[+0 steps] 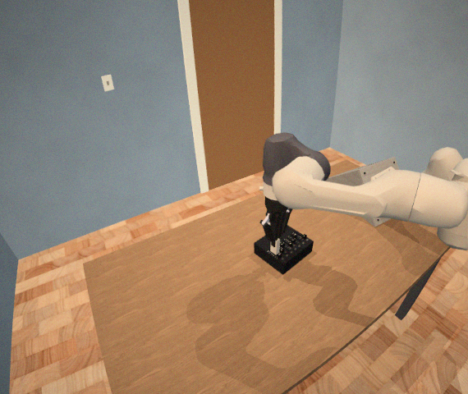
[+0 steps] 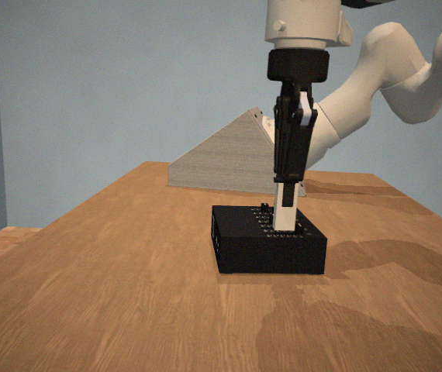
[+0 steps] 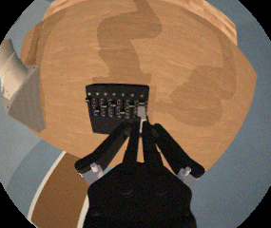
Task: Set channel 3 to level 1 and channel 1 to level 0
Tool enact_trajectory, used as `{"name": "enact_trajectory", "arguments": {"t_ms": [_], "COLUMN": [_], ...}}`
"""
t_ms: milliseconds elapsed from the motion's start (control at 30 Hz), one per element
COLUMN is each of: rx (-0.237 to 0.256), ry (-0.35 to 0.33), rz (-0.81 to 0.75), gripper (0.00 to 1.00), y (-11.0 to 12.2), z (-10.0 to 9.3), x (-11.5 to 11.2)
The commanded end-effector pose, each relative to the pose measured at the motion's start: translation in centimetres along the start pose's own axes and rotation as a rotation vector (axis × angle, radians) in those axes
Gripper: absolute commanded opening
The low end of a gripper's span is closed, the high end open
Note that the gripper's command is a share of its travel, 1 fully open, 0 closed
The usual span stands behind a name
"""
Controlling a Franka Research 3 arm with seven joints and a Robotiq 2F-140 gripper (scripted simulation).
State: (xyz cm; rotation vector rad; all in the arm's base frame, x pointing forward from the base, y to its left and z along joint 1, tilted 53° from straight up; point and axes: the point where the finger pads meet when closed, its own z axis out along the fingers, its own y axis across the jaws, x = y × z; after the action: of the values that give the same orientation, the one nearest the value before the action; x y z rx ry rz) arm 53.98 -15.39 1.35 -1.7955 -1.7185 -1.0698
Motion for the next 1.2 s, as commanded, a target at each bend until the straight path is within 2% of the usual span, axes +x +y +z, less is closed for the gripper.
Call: {"name": "enact_trajectory", "arguments": {"t_ms": [0,300,733,1167], "rx": [0.0,0.0,0.0,0.0], "ry": [0.003,0.003,0.003,0.003], "rz": [0.002,0.002,0.002,0.002], "gripper": [0.0,0.0,0.0,0.0], "y": [0.0,0.0,0.0,0.0], "z": [0.0,-0.4,-3.7,-4.0], "x": [-0.1,-0.1,-0.1,-0.1]}}
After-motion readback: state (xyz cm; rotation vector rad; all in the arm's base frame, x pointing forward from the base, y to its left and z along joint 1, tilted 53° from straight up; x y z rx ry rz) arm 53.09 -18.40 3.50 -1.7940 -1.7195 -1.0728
